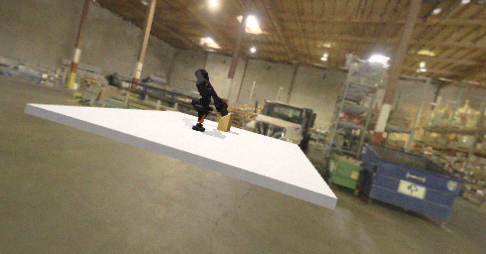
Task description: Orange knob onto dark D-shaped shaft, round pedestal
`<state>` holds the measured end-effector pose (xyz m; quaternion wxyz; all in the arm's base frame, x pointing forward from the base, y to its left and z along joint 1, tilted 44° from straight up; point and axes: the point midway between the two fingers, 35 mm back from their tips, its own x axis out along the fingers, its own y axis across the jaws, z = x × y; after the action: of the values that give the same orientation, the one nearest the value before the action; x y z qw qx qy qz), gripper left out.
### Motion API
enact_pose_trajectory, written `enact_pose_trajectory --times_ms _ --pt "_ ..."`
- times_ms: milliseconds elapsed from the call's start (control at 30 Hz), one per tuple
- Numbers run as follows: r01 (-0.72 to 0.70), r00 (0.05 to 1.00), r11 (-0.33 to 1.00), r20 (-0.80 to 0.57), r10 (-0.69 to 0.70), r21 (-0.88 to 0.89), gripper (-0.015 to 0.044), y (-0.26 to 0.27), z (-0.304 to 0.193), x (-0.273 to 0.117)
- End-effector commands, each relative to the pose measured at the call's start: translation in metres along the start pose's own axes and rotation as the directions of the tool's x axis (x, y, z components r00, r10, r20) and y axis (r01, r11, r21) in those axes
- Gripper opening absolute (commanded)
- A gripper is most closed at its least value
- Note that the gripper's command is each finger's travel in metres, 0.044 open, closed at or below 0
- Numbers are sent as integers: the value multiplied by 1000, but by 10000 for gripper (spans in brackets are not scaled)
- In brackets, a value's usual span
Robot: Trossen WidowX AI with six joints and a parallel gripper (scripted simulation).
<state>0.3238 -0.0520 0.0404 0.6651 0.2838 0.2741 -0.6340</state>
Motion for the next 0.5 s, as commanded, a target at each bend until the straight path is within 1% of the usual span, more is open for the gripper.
enact_pose_trajectory --times_ms 0,467 --pt "1 1000 1000 0 -1 -2 0 0 0 4" --pt "1 1000 1000 -1 -1 0 0 -1 0 10"
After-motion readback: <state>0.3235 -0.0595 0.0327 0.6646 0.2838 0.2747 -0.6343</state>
